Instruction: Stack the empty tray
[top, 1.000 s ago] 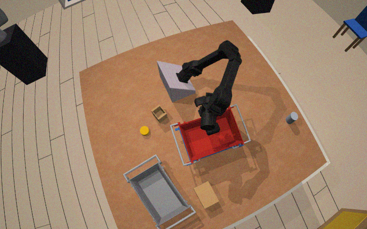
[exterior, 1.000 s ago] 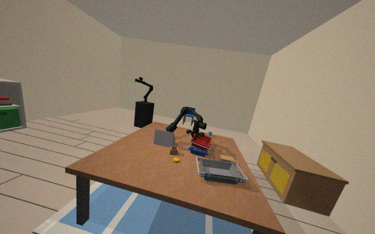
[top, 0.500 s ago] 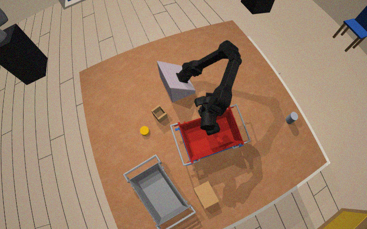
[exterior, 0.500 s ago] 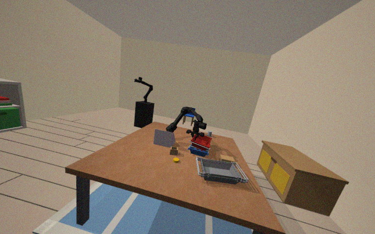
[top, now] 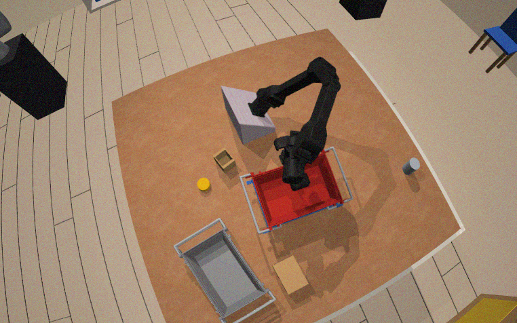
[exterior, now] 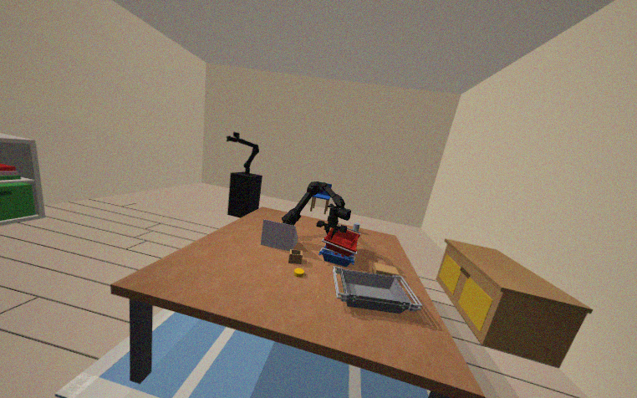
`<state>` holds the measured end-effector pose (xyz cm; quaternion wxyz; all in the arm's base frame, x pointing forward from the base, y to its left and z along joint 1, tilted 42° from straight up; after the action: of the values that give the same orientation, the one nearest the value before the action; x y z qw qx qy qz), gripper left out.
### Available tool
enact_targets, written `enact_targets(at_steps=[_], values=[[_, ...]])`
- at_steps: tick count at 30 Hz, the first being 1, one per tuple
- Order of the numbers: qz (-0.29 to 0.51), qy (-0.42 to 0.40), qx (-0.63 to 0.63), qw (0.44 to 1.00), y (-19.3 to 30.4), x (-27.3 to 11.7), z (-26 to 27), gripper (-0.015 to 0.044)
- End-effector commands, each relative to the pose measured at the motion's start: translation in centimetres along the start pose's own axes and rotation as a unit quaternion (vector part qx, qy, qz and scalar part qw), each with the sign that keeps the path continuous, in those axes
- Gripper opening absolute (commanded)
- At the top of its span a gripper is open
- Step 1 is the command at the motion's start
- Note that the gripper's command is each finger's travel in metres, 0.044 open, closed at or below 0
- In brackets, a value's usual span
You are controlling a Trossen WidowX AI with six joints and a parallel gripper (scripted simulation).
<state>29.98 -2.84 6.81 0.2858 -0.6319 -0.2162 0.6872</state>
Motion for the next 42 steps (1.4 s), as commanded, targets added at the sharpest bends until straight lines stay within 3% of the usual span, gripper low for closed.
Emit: enact_targets(at_steps=[1,42], values=[[0.001,-0.011,0.002,1.000,-0.2,0.5,0.3,0.0000],[0.001,-0.011,0.002,1.000,-0.1,1.4,0.5,0.0000]])
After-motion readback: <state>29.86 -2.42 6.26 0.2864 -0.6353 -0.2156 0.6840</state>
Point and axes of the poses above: the point midway between the two fingers, 35 mm back from their tips, its own x axis out along the fingers, its own z axis across the jaws, y = z × x, the point moved 4 cm from there along -x, back along the fingers, and after that the axes turned 6 degrees about x, right-handed, at the moved point
